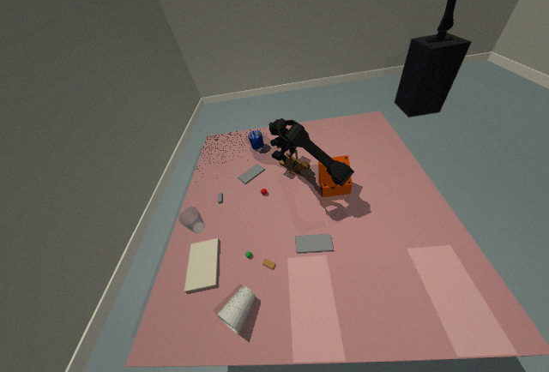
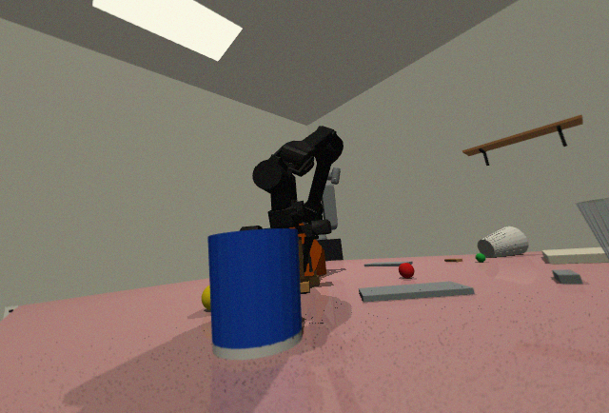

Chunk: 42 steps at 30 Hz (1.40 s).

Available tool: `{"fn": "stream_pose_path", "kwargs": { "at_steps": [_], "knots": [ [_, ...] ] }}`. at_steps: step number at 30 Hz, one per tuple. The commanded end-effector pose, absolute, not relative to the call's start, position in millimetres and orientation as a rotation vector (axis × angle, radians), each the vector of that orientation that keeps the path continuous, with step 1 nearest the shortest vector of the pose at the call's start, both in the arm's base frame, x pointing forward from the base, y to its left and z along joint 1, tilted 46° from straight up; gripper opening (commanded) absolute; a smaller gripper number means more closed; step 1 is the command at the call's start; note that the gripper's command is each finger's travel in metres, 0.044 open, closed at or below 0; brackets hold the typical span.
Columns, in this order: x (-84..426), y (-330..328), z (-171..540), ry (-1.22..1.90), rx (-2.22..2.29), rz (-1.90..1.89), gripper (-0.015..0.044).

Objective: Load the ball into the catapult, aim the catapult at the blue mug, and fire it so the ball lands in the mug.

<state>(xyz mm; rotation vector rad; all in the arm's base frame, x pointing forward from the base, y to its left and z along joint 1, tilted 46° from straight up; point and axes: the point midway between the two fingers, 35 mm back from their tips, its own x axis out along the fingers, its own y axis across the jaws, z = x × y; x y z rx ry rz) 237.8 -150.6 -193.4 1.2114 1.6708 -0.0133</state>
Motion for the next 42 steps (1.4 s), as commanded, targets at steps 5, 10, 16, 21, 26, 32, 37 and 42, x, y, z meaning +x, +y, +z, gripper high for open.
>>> {"fn": "stream_pose_path", "kwargs": {
  "at_steps": [5,10,16,21,26,32,37,42],
  "knots": [
    [237,-206,-141,1.671,1.208,-0.018,0.0440],
    [233,-221,-122,1.672,1.209,-0.018,0.0440],
    [235,-216,-130,1.660,1.213,-0.027,0.0440],
    [233,-201,-141,1.668,1.216,-0.022,0.0440],
    [233,-184,-158,1.668,1.217,-0.021,0.0440],
    [233,-182,-160,1.667,1.217,-0.021,0.0440],
    [234,-176,-166,1.667,1.217,-0.021,0.0440],
    [235,-170,-172,1.667,1.217,-0.020,0.0440]
  ]
}}
